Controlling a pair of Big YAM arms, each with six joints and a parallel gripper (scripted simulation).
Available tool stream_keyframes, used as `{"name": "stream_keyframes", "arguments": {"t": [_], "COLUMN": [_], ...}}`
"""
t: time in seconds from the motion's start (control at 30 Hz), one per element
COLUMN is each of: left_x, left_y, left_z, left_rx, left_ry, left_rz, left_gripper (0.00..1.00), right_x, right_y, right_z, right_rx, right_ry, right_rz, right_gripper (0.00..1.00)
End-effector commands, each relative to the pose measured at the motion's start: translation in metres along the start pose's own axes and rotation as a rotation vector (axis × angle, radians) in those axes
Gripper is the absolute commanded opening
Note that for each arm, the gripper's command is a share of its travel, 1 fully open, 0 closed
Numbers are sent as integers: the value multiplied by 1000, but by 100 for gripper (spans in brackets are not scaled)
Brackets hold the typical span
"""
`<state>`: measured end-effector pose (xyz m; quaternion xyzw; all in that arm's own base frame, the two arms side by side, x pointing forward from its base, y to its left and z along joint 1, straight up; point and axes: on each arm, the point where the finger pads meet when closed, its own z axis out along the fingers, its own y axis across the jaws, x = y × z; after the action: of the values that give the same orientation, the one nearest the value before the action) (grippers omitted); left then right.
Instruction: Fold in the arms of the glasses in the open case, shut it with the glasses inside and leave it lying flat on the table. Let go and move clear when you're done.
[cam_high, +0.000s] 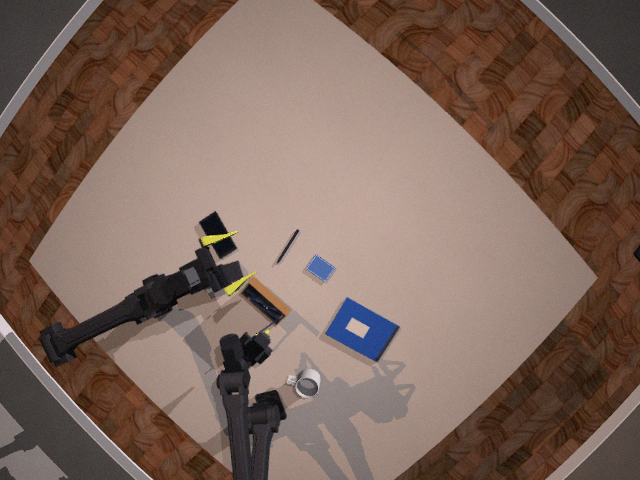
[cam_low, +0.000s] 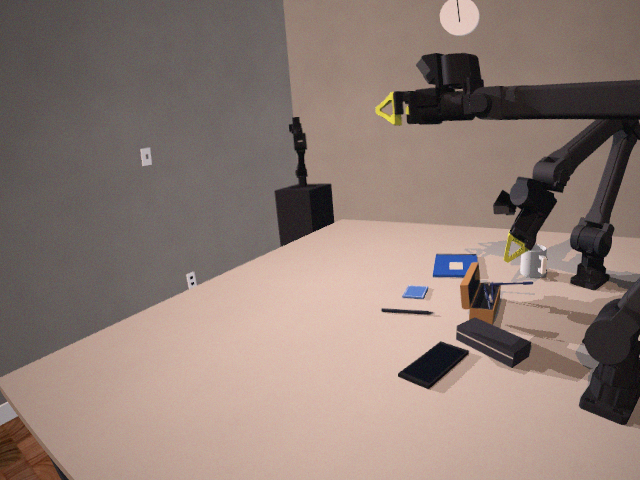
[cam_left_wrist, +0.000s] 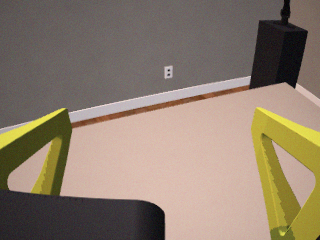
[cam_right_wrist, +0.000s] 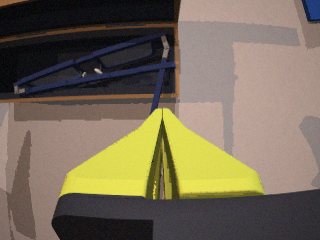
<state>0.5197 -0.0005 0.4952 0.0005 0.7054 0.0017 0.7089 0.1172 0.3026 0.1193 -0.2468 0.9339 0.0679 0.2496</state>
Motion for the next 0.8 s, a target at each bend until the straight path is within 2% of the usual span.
{"name": "stream_keyframes", "arguments": {"t": [0.0, 0.07, 0.1, 0.13, 0.23, 0.27, 0.3, 0.33, 0.77], "left_x": [-6, -6, -16, -5, -3, -30, -14, -6, -22], "left_y": [3, 3, 2, 5, 8, 3, 6, 8, 5], "left_z": [0, 0, -1, -1, -4, -9, -7, -3, -5], "left_rx": [-3, -3, -2, -6, -11, 0, -5, -13, -10], "left_ry": [-7, -7, -27, -5, -1, -59, -27, -6, -38], "left_rz": [-10, -10, -3, -11, -16, -16, -14, -11, -9], "left_gripper": [100, 100, 100, 100, 100, 100, 100, 100, 100], "right_x": [-5, -5, -5, -5, -5, -5, -5, -5, -5], "right_y": [3, 3, 3, 3, 3, 3, 3, 3, 3], "right_z": [4, 4, 4, 4, 4, 4, 4, 4, 4], "right_rx": [-4, -4, -4, -4, -4, -4, -4, -4, -4], "right_ry": [-4, -4, -4, -4, -4, -4, -4, -4, -4], "right_rz": [17, 17, 17, 17, 17, 17, 17, 17, 17], "right_gripper": [0, 0, 0, 0, 0, 0, 0, 96, 96]}}
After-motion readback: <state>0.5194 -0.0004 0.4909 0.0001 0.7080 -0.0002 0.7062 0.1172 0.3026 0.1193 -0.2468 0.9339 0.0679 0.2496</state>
